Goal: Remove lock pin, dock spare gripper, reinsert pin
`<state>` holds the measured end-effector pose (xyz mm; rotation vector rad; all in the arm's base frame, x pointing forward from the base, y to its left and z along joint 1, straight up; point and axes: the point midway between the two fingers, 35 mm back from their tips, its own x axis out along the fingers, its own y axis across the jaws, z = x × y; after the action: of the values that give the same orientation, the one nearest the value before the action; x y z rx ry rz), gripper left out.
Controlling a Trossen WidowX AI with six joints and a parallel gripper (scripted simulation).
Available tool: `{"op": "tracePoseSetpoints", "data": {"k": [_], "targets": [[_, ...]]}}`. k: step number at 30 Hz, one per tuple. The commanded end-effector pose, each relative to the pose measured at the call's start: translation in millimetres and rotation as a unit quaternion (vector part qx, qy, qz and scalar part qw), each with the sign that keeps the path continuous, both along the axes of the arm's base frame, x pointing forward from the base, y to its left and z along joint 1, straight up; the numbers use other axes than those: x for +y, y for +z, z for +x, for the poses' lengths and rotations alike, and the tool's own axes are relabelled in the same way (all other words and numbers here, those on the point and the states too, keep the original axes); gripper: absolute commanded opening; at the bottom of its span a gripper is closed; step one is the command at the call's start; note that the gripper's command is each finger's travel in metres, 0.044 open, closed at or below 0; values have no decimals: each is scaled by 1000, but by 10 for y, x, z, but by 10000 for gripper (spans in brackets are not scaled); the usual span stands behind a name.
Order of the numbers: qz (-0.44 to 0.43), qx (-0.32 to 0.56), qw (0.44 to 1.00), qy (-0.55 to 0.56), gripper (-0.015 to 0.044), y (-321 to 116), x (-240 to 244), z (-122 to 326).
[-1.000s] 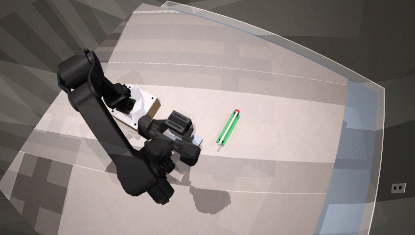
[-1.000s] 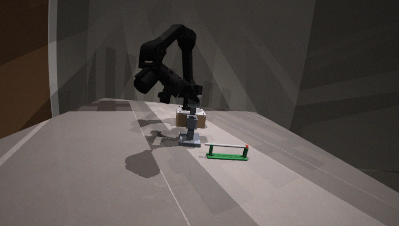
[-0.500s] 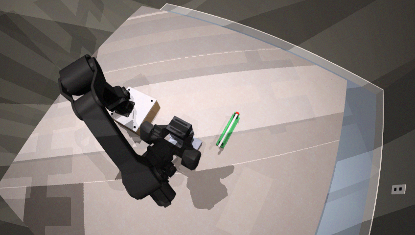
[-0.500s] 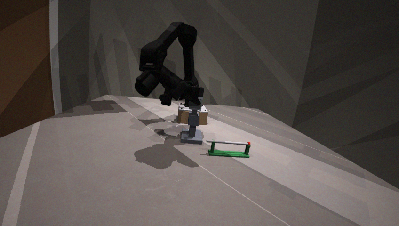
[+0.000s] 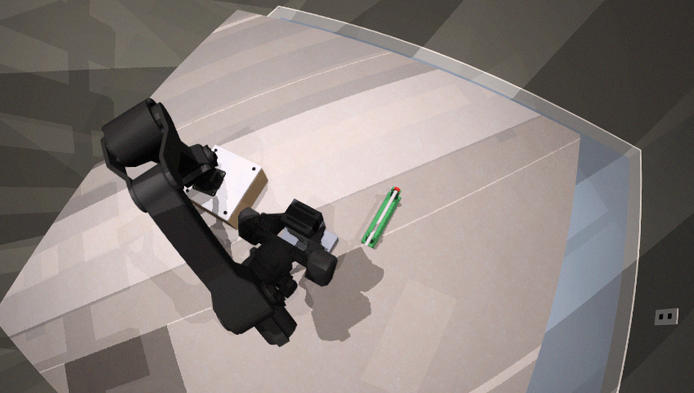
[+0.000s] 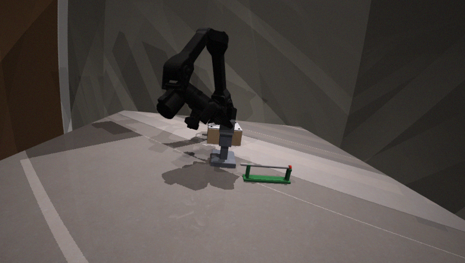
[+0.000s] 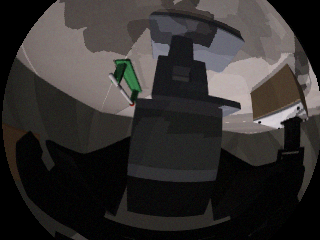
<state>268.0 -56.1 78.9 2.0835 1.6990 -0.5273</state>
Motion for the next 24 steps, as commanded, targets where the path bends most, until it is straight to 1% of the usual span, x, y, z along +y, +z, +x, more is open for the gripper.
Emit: {"op": "tracePoseSetpoints", "data": {"k": [1,16,24], "targets": [[4,-2,1000,-4,0,-49,5,16],[3,1,1000,-2,0,-47,1,1],[3,1,1000,-2,210,-47,1,1]]}}
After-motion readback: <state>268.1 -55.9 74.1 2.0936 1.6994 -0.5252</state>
